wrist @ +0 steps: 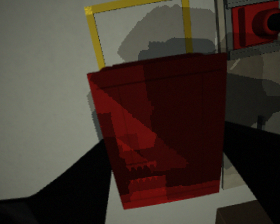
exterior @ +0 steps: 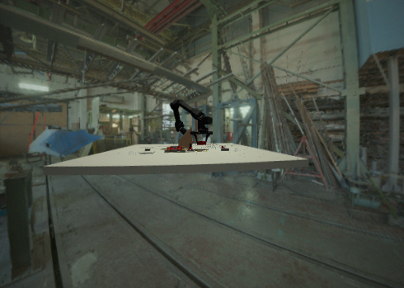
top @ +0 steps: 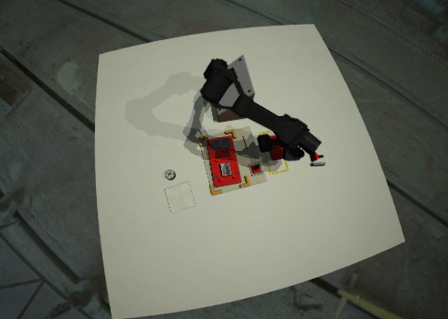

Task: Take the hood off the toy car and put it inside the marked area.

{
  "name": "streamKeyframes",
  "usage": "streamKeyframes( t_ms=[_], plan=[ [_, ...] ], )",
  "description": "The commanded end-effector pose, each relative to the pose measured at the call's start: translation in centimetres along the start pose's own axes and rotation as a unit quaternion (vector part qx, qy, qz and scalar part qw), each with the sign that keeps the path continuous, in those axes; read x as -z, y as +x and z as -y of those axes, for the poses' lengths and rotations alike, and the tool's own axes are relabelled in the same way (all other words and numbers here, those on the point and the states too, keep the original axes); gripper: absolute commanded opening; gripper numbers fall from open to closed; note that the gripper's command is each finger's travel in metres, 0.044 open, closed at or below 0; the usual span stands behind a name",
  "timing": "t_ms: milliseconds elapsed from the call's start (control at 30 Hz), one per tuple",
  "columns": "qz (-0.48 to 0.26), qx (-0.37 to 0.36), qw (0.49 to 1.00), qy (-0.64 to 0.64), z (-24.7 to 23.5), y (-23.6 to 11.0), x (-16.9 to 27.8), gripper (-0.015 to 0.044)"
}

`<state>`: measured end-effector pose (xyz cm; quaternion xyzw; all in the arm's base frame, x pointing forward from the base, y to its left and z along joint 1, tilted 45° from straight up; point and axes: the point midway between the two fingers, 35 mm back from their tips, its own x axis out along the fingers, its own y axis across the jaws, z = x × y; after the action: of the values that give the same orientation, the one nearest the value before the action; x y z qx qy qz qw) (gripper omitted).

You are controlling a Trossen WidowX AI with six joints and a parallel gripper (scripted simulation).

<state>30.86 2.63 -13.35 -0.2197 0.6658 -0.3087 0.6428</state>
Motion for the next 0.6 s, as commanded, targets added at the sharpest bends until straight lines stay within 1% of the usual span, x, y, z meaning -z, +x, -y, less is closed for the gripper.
streamKeyframes(
  t_ms=[0, 567],
  plan=[
    [0.002, 0.002, 1.0, -0.002, 0.0, 0.3, 0.0, 0.0],
    [0.002, 0.002, 1.0, -0.002, 0.1, 1.7, 0.1, 0.0]
  ],
)
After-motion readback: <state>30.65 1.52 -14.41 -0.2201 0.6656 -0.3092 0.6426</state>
